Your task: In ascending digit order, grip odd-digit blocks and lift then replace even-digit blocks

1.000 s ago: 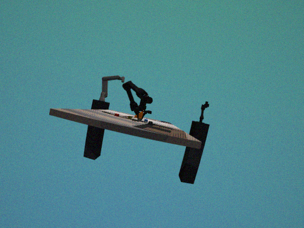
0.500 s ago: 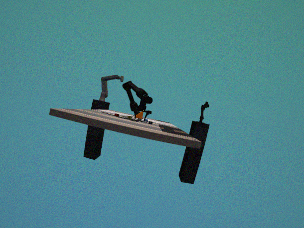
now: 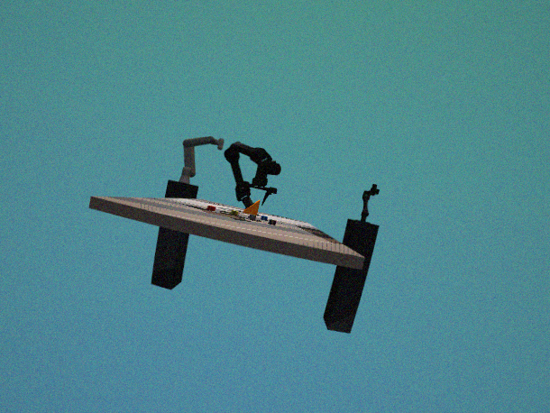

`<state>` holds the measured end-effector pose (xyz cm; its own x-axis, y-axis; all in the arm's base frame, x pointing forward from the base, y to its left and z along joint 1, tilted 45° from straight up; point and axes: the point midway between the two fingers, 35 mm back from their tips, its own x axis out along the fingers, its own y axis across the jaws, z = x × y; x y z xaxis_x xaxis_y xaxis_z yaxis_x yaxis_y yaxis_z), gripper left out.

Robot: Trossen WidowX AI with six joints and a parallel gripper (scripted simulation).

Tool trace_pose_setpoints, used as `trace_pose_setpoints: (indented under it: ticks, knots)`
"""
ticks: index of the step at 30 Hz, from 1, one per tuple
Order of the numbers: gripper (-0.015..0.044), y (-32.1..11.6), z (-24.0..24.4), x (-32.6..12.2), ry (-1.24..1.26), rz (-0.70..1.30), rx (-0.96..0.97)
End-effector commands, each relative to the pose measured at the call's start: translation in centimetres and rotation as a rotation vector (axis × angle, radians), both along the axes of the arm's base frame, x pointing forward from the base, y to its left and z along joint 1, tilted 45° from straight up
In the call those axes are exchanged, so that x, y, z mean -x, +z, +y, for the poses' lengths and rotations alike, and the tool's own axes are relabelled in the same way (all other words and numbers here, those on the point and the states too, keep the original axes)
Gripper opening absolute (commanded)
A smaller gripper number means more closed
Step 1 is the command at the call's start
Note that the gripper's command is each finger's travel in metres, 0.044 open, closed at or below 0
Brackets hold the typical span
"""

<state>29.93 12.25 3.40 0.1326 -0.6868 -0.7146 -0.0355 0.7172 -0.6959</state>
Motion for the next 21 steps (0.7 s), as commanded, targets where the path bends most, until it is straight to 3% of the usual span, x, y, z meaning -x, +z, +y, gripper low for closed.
trace_pose_setpoints:
  ticks: [1,4,15,21]
  knots:
    - [0.019,3.3,3.4,0.8,0.008,-0.01,-0.01]
    - [0.012,3.4,3.5,0.9,0.008,-0.01,-0.009]
    - [0.012,3.3,3.7,1.1,0.008,-0.01,-0.01]
    - [0.012,-0.8,6.5,9.1,0.009,-0.005,-0.014]
